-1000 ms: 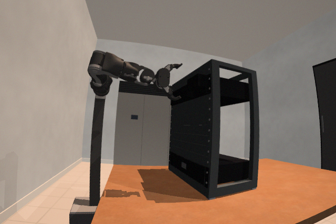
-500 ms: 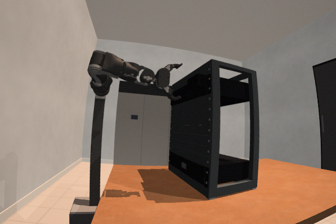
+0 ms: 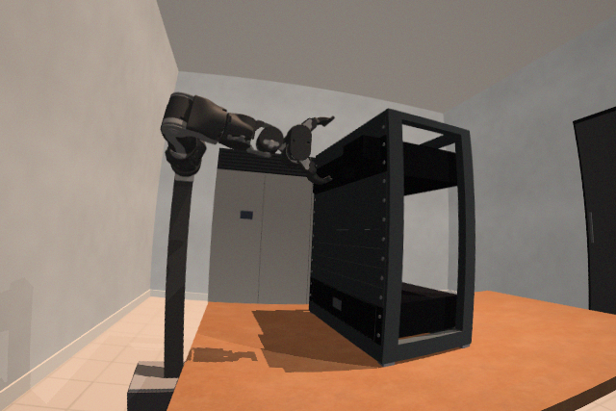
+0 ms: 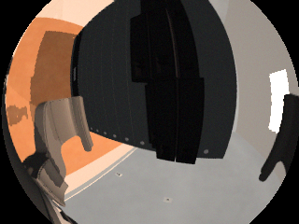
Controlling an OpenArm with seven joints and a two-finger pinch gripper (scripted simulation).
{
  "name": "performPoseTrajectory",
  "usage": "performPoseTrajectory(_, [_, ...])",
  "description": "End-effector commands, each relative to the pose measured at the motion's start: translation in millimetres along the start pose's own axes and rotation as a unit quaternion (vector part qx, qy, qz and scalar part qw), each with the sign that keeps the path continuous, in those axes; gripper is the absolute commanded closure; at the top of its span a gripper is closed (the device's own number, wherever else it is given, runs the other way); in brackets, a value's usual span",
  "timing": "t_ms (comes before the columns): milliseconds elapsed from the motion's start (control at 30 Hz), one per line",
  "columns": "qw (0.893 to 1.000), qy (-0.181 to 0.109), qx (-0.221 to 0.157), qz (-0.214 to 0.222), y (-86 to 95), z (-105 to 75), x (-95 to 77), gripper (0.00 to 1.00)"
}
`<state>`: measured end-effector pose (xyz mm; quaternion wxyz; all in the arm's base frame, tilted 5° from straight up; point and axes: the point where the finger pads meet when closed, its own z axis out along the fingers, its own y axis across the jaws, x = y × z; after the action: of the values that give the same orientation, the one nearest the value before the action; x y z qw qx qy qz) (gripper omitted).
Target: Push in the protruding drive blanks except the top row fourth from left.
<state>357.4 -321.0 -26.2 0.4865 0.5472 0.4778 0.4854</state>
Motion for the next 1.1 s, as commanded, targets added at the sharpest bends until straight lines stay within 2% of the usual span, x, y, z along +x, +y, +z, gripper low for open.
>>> performPoseTrajectory(0, [1.000,0.002,-0.004,-0.001,3.5,0.3,0.8,0.00])
performPoseTrajectory(233, [1.000,0.002,-0.004,-0.001,3.5,0.3,0.8,0.00])
performPoseTrajectory(267, [1.000,0.002,-0.004,-0.001,3.5,0.3,0.8,1.00])
performPoseTrajectory(1067, [1.000,0.002,-0.004,-0.001,3.5,0.3,0.8,1.00])
